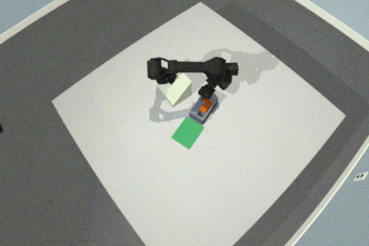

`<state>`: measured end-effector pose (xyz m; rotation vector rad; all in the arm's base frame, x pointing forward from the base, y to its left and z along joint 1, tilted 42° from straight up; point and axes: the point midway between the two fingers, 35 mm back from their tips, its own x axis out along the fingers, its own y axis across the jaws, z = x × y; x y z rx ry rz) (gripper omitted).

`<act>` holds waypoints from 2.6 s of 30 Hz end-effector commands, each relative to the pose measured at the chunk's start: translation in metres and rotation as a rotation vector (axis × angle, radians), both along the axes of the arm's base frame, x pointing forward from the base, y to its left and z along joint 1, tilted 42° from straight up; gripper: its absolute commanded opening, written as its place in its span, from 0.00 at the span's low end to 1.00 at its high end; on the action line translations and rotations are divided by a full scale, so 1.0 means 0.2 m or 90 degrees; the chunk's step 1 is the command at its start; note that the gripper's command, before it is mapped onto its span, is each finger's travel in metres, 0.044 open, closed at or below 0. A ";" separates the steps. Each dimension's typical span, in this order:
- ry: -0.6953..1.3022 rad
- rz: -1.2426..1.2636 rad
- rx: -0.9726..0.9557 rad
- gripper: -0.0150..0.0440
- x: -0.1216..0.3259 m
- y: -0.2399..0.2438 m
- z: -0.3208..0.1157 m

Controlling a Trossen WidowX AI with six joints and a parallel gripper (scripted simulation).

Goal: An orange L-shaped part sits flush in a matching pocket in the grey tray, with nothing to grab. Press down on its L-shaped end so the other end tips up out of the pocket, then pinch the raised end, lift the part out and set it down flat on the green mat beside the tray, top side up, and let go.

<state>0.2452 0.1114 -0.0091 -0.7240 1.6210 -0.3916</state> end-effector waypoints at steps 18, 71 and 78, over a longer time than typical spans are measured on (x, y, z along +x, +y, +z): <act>-0.451 -0.530 -0.041 0.73 0.10 -0.19 0.17; -0.651 -0.757 -0.065 0.73 0.11 -0.53 -0.03; -0.653 -0.761 -0.061 0.68 0.11 -0.53 -0.04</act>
